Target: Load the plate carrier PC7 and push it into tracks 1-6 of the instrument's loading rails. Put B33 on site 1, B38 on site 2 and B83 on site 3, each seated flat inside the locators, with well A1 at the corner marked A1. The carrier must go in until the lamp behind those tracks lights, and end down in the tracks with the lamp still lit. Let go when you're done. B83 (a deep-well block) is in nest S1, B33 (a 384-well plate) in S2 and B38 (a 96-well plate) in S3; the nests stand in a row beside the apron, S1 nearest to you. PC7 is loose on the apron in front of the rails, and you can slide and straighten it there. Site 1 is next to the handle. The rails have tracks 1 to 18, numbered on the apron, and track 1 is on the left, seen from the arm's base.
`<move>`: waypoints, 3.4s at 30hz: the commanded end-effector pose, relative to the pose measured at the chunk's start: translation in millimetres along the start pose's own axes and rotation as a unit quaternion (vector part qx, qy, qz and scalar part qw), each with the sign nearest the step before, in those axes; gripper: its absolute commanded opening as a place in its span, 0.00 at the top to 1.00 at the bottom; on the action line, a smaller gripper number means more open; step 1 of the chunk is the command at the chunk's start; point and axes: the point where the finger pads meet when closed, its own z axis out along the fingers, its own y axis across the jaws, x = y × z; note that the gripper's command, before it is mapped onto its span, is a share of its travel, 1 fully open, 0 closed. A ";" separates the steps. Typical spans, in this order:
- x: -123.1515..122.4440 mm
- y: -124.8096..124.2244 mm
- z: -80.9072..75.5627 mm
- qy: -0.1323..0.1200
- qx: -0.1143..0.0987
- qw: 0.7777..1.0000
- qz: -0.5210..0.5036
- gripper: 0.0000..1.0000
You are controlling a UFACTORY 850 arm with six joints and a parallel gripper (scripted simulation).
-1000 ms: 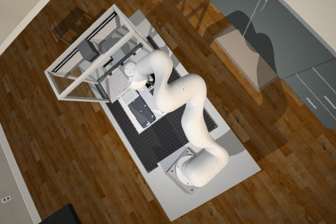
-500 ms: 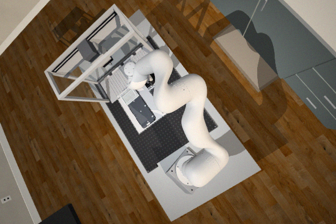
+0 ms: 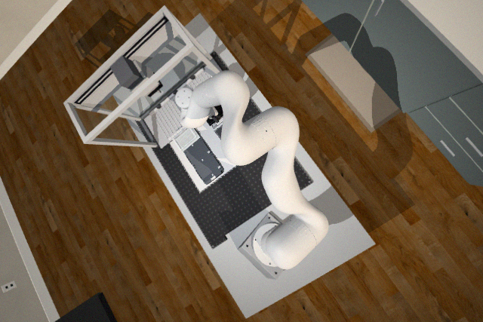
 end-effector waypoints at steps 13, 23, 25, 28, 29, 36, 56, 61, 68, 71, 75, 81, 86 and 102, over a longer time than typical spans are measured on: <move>-0.1 0.8 -23.1 0.000 -0.001 1.000 0.000 1.00; -0.1 0.7 -36.4 0.000 -0.001 1.000 0.000 1.00; -0.1 0.8 -39.8 0.000 -0.001 1.000 0.000 1.00; -0.1 0.7 -44.7 0.000 -0.001 1.000 0.000 1.00; -0.1 0.7 -46.4 0.000 -0.001 1.000 0.000 1.00; -0.1 0.8 -54.7 0.000 -0.001 1.000 0.000 1.00; 18.1 -7.5 -65.8 0.000 -0.001 1.000 -0.004 1.00; 40.9 -17.9 -65.7 0.000 -0.001 1.000 -0.004 1.00; 68.2 -30.3 -65.6 0.000 -0.001 1.000 -0.004 1.00; 77.3 -34.4 -65.5 0.000 -0.001 1.000 -0.004 1.00; 95.6 -42.7 -65.4 0.000 -0.001 1.000 -0.004 1.00; 122.9 -55.2 -65.3 0.000 -0.001 1.000 -0.004 1.00; 136.6 -61.4 -65.2 0.000 -0.001 1.000 -0.004 1.00; 204.9 -92.5 -64.9 0.000 -0.001 1.000 -0.004 1.00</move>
